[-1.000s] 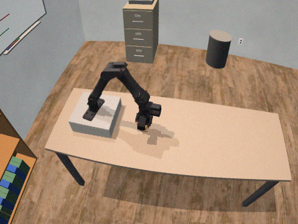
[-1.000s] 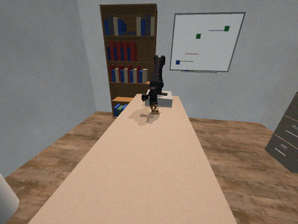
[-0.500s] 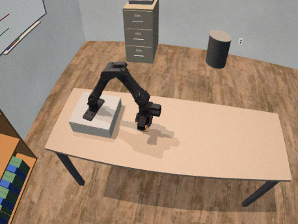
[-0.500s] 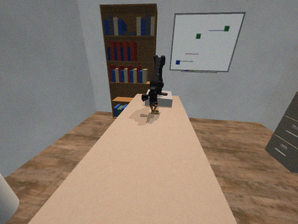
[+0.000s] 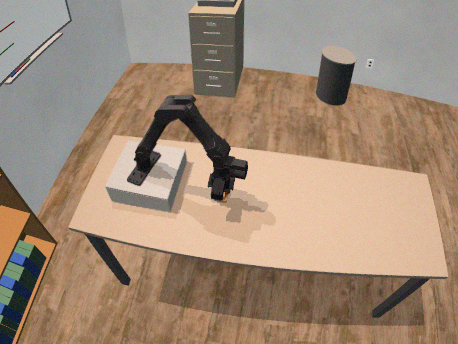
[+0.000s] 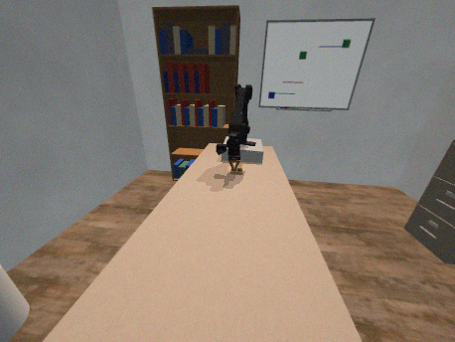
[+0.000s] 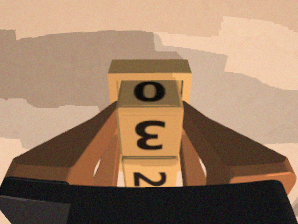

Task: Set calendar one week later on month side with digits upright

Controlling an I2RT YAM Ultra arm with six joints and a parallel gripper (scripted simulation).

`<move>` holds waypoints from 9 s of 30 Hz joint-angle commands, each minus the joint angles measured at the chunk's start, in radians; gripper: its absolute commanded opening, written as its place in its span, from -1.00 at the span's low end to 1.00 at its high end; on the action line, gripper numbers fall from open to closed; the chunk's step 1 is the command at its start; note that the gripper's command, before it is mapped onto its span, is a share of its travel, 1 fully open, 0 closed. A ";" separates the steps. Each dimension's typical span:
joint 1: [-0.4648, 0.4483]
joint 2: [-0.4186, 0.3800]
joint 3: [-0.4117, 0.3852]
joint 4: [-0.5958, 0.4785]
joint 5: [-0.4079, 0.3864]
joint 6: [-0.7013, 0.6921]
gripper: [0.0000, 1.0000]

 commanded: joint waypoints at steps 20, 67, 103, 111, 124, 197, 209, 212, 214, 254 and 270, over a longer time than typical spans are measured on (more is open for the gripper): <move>0.000 -0.006 0.003 0.000 0.003 0.001 -0.49; -0.012 -0.199 0.174 -0.363 0.002 -0.012 -0.49; 0.303 -0.178 0.182 -0.340 0.022 -1.046 -0.49; 0.352 -0.175 0.183 -0.337 0.025 -1.206 -0.49; 0.353 -0.175 0.183 -0.336 0.025 -1.212 -0.49; 0.356 0.017 0.035 0.003 0.025 -1.215 -0.49; 0.357 0.017 0.035 0.003 0.025 -1.215 -0.49; 0.357 0.017 0.035 0.003 0.025 -1.215 -0.49; 0.357 0.017 0.035 0.003 0.025 -1.215 -0.49; 0.358 0.025 0.033 0.014 0.025 -1.215 -0.49; 0.358 0.027 0.032 0.016 0.025 -1.215 -0.49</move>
